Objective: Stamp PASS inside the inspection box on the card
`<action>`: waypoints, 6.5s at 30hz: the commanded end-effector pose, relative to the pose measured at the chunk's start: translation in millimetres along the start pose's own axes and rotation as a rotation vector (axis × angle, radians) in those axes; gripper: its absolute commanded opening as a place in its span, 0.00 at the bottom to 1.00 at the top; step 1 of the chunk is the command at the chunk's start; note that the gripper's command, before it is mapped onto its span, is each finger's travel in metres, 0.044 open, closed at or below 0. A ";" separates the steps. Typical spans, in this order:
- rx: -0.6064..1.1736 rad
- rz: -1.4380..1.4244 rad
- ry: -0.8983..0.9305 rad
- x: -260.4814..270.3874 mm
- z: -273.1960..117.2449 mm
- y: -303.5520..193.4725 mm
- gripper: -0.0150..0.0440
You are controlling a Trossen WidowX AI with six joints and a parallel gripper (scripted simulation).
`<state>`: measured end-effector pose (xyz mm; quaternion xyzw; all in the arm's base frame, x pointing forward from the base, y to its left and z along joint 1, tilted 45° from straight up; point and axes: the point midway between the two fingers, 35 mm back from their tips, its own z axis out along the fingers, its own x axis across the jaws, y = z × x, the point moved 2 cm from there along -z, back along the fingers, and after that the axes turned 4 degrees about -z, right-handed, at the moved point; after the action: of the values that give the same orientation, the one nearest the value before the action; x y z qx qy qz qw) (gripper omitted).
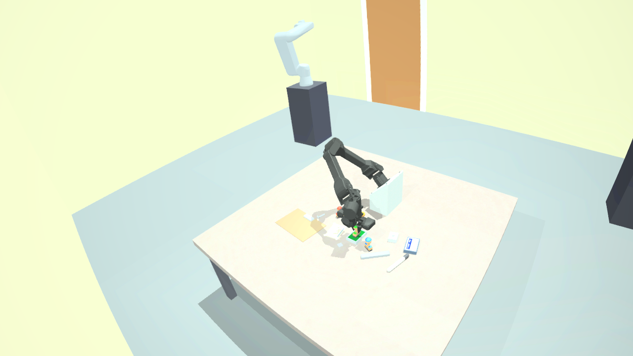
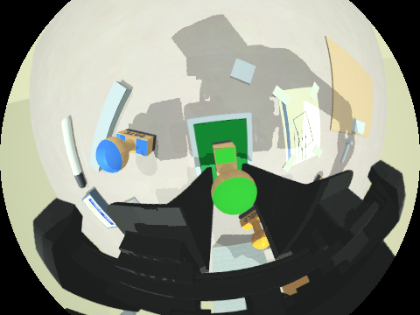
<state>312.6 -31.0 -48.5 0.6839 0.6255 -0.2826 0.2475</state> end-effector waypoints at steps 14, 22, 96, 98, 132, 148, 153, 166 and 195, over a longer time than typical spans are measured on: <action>-0.001 -0.005 -0.003 -0.3 2.0 0.4 0.25; -0.001 -0.005 -0.003 -0.3 2.5 0.4 0.25; -0.001 -0.005 -0.002 0.3 -15.6 1.0 0.25; -0.001 -0.005 -0.001 0.4 -18.8 1.1 0.25; -0.002 -0.134 0.003 -33.2 -57.9 9.5 0.25; 0.003 -0.419 -0.007 -113.4 -57.6 15.8 0.25; 0.003 -0.419 -0.007 -113.4 -57.2 15.8 0.25; 0.001 -0.419 -0.005 -113.2 -48.7 16.5 0.25; -0.004 -0.420 -0.003 -113.3 -29.4 17.4 0.25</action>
<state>325.7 -91.8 53.1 0.5411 0.7526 -0.3262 0.1858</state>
